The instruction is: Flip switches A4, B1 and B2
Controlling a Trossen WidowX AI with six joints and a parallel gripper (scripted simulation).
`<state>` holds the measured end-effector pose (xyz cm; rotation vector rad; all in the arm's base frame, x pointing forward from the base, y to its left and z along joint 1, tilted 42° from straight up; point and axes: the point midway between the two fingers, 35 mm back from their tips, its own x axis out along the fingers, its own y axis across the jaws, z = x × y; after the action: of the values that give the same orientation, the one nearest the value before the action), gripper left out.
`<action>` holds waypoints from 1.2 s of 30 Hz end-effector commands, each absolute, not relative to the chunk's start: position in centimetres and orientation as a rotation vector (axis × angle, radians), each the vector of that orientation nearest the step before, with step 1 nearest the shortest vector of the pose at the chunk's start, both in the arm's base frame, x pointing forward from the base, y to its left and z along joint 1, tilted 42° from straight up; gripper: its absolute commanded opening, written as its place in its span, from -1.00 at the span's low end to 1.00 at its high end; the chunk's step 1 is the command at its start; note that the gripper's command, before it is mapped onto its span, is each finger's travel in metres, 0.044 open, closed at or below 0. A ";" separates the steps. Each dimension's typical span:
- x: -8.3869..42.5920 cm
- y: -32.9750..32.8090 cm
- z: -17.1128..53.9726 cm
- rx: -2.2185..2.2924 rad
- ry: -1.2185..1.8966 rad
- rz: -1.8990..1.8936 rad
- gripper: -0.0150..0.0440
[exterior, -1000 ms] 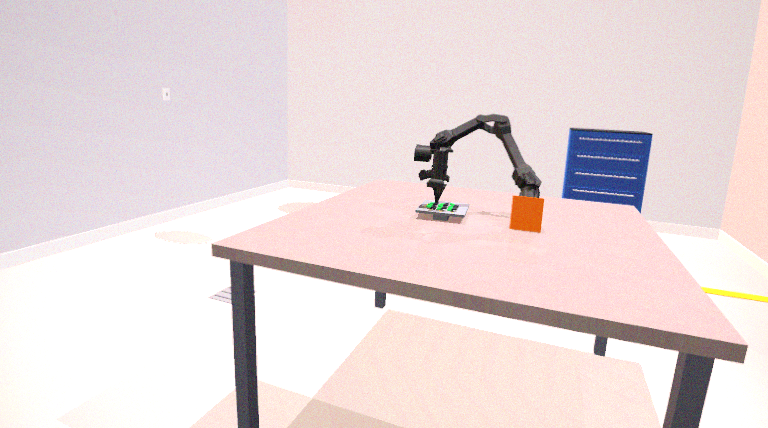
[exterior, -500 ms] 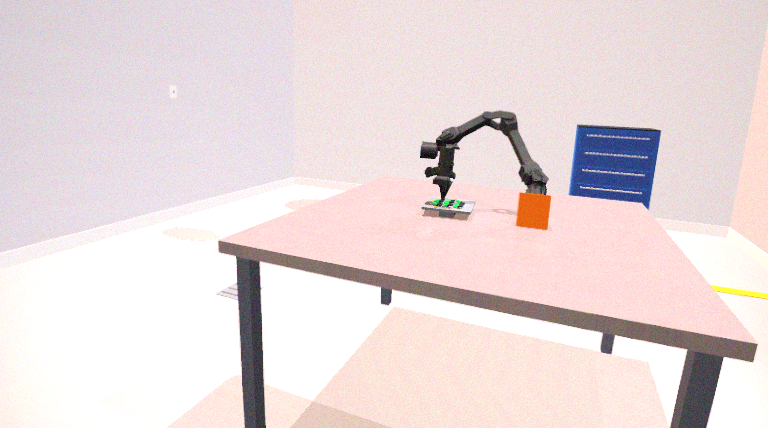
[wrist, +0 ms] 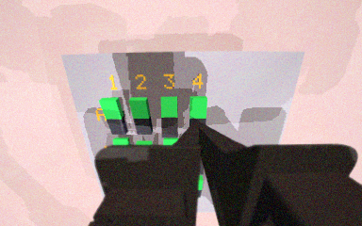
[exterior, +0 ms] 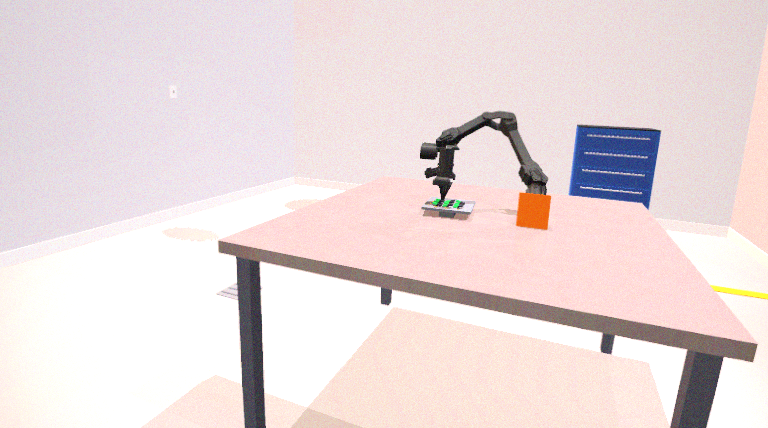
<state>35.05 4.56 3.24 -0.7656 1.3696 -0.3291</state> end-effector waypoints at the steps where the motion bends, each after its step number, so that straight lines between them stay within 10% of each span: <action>1: 35.1 4.5 3.2 -0.772 1.368 -0.330 -0.49; 36: 29.1 10.4 0.6 -0.769 1.372 -0.325 -0.49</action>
<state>28.98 10.53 0.81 -0.7633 1.3824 -0.3286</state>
